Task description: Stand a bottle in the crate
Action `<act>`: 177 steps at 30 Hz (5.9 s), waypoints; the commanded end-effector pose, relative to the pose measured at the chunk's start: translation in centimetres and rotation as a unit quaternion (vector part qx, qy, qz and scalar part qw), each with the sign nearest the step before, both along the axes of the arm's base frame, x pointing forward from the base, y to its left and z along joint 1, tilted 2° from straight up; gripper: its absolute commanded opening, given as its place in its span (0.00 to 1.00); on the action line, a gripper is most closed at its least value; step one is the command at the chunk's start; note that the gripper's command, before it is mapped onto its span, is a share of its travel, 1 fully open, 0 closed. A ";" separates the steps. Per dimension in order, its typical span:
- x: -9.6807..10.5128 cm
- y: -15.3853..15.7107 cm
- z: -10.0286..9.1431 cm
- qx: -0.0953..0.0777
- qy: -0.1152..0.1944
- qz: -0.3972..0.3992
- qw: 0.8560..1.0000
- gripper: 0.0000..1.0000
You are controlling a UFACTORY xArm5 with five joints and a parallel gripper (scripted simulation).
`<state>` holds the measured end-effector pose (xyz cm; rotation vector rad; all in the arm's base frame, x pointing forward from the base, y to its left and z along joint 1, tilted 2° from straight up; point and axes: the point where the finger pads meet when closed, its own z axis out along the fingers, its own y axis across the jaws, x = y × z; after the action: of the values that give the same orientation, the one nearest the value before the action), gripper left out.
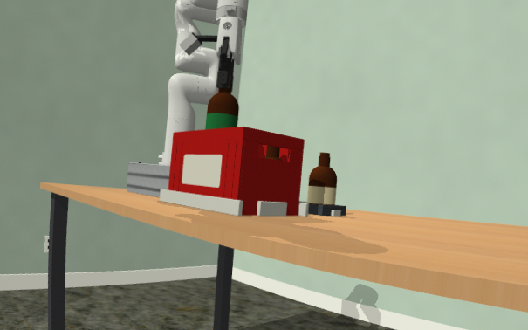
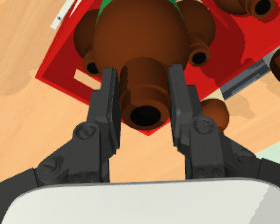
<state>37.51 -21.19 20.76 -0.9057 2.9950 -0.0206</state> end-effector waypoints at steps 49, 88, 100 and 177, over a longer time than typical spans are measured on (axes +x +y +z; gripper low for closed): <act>0.1 -0.1 -3.7 -0.001 -0.002 0.000 1.000 0.00; 0.1 -0.2 -4.4 -0.001 -0.002 0.000 1.000 0.00; 0.2 -0.2 -5.7 -0.001 -0.002 0.000 1.000 0.00; 0.2 -0.3 -9.3 -0.001 -0.002 0.000 1.000 0.00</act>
<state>37.58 -21.46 11.69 -0.9056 2.9947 -0.0213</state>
